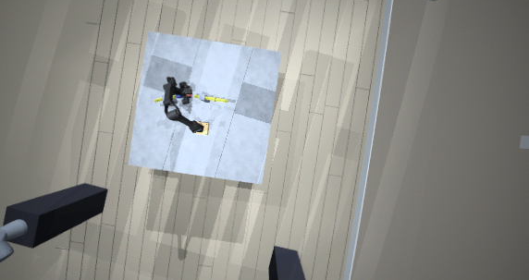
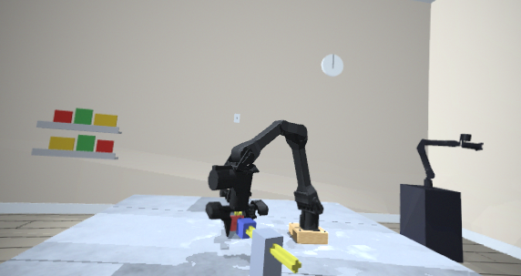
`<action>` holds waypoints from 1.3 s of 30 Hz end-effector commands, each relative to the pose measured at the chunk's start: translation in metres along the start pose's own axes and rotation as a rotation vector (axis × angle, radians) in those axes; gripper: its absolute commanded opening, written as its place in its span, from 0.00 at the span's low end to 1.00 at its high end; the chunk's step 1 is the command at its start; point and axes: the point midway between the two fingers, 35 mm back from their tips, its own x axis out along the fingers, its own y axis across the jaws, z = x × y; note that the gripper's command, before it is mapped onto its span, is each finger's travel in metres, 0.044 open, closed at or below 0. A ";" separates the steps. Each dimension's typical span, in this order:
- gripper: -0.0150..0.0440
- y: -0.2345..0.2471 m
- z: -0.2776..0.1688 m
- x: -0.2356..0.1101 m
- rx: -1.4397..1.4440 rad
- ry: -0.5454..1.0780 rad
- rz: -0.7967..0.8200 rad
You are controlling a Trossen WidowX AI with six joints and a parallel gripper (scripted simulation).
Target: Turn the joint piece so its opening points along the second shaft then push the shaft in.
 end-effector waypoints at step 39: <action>1.00 0.000 0.001 -0.003 0.000 0.023 -0.001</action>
